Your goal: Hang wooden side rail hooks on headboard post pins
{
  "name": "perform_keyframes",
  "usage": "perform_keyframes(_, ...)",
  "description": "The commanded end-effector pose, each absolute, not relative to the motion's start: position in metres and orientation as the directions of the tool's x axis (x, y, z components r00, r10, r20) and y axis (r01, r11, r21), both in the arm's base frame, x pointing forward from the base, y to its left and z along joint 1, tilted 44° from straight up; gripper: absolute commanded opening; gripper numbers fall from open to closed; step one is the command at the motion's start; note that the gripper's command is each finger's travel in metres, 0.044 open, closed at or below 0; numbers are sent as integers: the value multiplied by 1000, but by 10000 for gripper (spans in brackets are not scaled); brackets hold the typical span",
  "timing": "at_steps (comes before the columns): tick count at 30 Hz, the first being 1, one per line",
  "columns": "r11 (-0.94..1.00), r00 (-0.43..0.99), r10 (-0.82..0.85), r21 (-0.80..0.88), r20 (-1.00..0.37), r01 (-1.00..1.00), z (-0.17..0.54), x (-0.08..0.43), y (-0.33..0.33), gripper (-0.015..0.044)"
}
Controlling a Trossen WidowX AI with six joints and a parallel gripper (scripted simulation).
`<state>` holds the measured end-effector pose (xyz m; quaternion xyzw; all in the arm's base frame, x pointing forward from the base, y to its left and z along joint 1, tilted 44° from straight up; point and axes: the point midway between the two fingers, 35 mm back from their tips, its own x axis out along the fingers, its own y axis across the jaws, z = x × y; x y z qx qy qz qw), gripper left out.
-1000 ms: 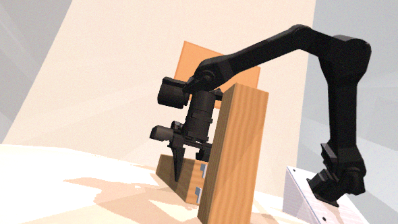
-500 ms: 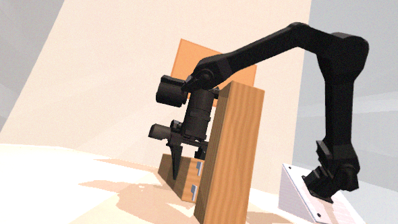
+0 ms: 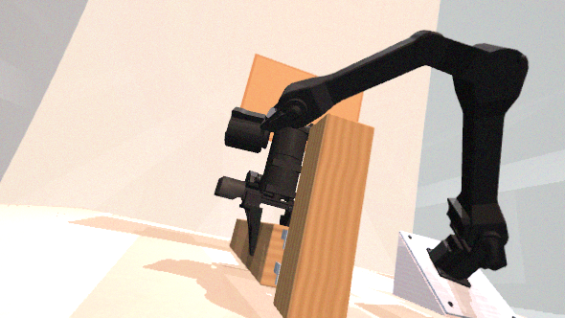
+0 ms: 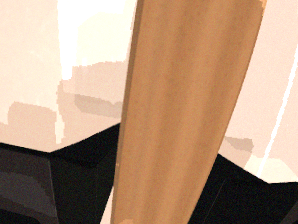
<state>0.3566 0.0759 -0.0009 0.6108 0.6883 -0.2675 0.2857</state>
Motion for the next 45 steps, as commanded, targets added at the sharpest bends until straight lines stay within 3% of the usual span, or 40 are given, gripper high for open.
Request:
perform_keyframes(1, 99, -98, 689, -41, -718, 994, -1, 350, 75, 0)
perform_keyframes(45, 99, -98, 689, -41, -718, 994, 1, 347, 74, 0)
